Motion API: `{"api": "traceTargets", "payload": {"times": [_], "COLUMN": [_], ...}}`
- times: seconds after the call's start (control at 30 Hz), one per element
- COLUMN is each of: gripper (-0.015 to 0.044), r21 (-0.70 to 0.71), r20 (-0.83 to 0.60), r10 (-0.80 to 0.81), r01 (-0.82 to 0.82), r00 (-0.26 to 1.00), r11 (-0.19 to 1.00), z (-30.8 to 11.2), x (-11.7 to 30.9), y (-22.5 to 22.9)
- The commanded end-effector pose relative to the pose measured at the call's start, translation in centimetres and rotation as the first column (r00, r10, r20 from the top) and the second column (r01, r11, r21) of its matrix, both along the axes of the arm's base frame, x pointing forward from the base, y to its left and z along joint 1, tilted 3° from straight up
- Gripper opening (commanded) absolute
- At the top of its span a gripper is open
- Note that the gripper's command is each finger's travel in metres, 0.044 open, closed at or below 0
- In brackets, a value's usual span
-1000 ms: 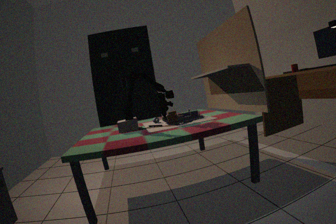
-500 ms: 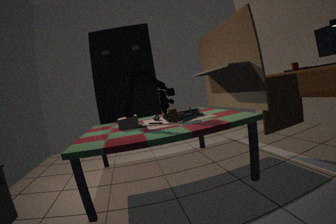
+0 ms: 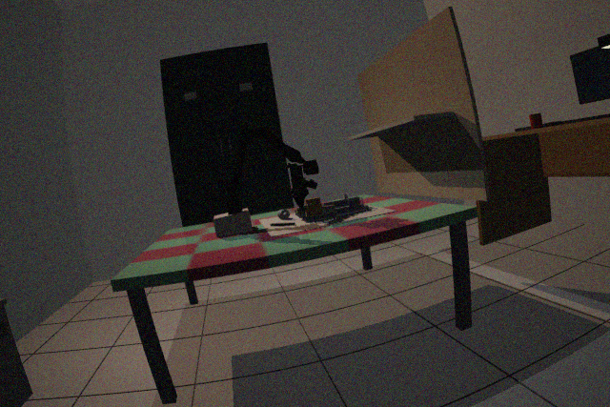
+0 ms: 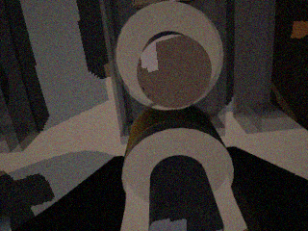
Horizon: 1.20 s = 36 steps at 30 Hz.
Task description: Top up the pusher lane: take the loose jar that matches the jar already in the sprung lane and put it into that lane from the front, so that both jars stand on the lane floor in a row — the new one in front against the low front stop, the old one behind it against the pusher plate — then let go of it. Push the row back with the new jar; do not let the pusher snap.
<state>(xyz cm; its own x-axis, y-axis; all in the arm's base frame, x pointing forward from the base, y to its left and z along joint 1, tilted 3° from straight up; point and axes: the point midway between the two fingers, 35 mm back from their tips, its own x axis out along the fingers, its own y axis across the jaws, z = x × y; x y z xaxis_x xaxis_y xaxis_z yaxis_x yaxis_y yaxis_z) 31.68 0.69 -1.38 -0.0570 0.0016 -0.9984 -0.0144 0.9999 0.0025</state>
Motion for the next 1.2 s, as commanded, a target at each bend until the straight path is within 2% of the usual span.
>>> {"api": "traceTargets", "payload": {"times": [0.0, 1.17], "gripper": [0.0000, 0.0000], "r21": [-0.003, -0.003], "r20": [0.029, 0.030], "r10": [0.004, 0.004], "r01": [-0.004, -0.004], "r00": [1.000, 1.000], "r11": [1.000, 1.000], "z": [0.3, 0.6], "x": [1.1, 2.4], "y": [0.0, 0.0]}}
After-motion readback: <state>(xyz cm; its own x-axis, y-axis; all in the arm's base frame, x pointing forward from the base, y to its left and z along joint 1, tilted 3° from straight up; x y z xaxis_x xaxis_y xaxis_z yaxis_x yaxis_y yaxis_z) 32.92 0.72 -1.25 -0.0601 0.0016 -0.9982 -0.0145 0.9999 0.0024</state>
